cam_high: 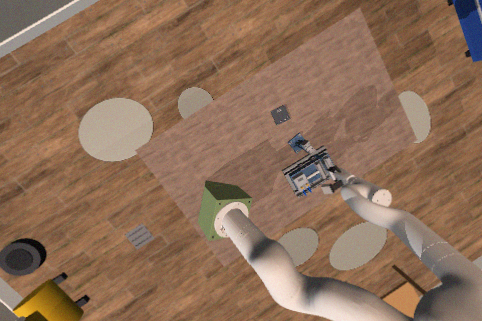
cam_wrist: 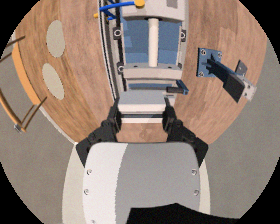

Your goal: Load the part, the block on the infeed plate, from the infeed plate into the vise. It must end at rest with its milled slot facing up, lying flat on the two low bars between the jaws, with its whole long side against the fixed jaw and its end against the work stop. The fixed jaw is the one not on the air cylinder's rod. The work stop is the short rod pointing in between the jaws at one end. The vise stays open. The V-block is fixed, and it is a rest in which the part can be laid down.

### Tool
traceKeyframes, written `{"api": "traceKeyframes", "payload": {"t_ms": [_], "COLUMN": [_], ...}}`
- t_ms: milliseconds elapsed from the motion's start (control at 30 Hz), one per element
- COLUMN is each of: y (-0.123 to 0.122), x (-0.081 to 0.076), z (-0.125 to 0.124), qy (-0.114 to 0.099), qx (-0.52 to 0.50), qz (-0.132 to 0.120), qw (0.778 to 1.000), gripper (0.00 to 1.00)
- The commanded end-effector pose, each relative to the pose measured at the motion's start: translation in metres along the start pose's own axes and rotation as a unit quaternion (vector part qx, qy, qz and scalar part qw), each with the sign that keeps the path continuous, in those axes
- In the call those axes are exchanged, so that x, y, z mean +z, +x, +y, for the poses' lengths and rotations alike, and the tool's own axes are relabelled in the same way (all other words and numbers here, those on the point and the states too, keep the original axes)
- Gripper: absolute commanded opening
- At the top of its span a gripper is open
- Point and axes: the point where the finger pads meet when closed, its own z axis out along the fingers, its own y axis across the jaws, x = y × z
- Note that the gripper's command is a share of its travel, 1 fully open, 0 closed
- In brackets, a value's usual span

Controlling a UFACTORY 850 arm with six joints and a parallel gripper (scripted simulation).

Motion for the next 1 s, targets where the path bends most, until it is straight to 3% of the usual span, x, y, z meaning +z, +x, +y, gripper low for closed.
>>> {"api": "traceKeyframes", "payload": {"t_ms": [0,967], "y": [-0.001,-0.001], "x": [0.0,0.011], "z": [0.0,0.0], "qy": [0.0,0.0], "qx": [0.0,0.0], "qz": [-0.001,-0.001], "qw": [1.0,1.0], "gripper": [0.0,0.0]}}
